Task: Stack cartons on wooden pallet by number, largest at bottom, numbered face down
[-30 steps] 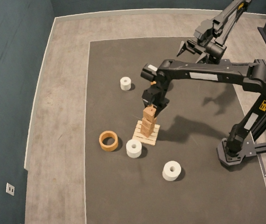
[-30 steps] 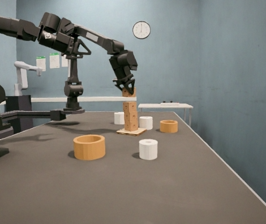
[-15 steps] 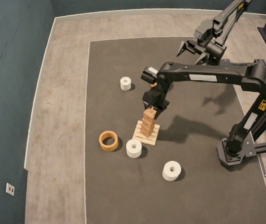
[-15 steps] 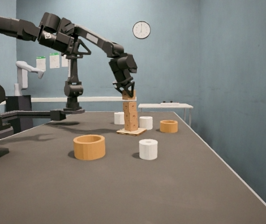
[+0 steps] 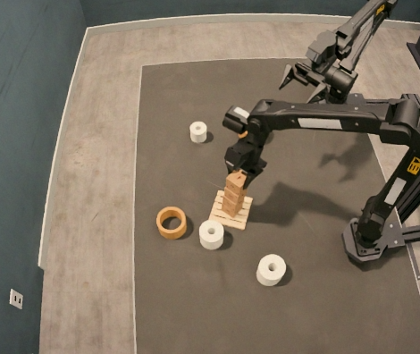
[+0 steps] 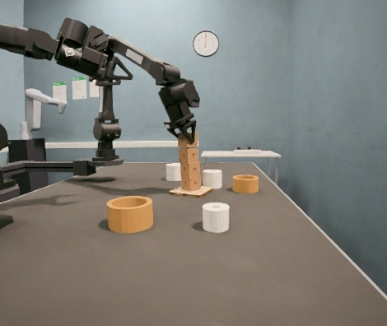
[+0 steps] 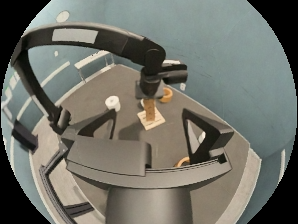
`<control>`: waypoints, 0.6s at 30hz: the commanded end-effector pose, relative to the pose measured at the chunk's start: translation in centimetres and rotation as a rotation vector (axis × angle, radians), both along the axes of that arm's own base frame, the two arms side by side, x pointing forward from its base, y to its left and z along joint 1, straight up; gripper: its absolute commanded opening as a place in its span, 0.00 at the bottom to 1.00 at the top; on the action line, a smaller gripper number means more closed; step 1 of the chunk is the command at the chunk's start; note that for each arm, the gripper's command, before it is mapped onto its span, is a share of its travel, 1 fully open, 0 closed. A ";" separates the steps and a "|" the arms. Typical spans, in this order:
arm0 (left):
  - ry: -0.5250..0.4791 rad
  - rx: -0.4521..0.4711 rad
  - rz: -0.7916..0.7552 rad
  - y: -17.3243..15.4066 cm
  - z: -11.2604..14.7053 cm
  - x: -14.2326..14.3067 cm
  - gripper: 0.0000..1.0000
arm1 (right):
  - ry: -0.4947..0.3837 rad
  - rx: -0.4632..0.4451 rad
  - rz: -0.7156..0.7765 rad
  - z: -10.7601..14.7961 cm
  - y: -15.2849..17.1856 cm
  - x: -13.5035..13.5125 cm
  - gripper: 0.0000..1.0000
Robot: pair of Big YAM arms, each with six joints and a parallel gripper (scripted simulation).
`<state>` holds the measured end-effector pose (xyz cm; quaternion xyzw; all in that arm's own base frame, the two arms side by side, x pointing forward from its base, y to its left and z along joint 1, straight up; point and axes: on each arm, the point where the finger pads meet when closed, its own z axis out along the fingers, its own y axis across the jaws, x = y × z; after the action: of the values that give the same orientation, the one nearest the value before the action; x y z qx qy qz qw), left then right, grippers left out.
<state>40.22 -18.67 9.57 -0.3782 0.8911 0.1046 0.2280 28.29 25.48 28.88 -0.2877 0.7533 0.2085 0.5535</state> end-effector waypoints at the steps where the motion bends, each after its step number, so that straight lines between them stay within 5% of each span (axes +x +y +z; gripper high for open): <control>1: -0.017 -0.009 0.004 -0.4 -0.3 0.7 0.46 | -0.026 0.021 0.001 2.1 0.2 0.3 1.00; 18: -0.022 -0.013 0.005 -0.4 -0.5 0.8 0.46 | -0.026 0.021 0.001 2.1 0.2 0.3 1.00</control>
<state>40.28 -18.69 9.02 -0.3785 0.8908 0.1036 0.2291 28.29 25.48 28.88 -0.2877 0.7533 0.2085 0.5535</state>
